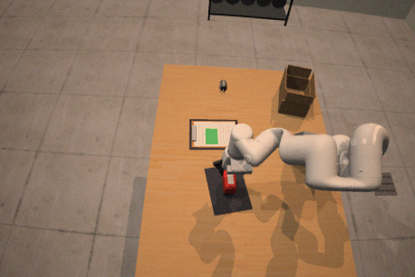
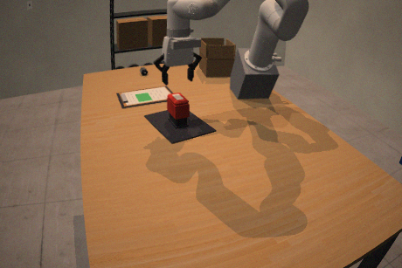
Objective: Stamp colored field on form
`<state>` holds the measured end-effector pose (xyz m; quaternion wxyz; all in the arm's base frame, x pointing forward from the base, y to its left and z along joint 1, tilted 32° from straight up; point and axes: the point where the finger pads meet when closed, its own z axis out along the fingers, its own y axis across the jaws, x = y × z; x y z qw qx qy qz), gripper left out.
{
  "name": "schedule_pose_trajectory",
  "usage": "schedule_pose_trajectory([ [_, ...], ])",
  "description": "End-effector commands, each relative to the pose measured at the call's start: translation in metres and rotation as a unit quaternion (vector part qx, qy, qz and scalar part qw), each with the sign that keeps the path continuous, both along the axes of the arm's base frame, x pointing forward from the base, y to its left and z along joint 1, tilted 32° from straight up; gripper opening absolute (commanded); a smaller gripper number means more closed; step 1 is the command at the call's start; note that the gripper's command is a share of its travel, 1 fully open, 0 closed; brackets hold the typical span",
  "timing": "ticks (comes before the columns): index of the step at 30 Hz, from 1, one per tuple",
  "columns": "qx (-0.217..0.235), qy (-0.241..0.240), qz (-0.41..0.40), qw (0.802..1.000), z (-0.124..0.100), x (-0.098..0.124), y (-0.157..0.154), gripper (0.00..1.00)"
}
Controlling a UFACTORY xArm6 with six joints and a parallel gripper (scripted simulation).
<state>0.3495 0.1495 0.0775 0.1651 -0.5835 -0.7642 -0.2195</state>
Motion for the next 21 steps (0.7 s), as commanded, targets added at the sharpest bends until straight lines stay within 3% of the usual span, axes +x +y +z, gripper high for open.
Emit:
schedule_pose_trajectory([
  [1, 0.000, -0.002, -0.001, 1.000, 0.001, 0.001, 0.000, 0.96],
  [13, 0.000, -0.002, -0.001, 1.000, -0.013, 0.001, 0.009, 0.96],
  [21, 0.000, -0.002, -0.001, 1.000, -0.043, 0.001, 0.028, 0.96],
])
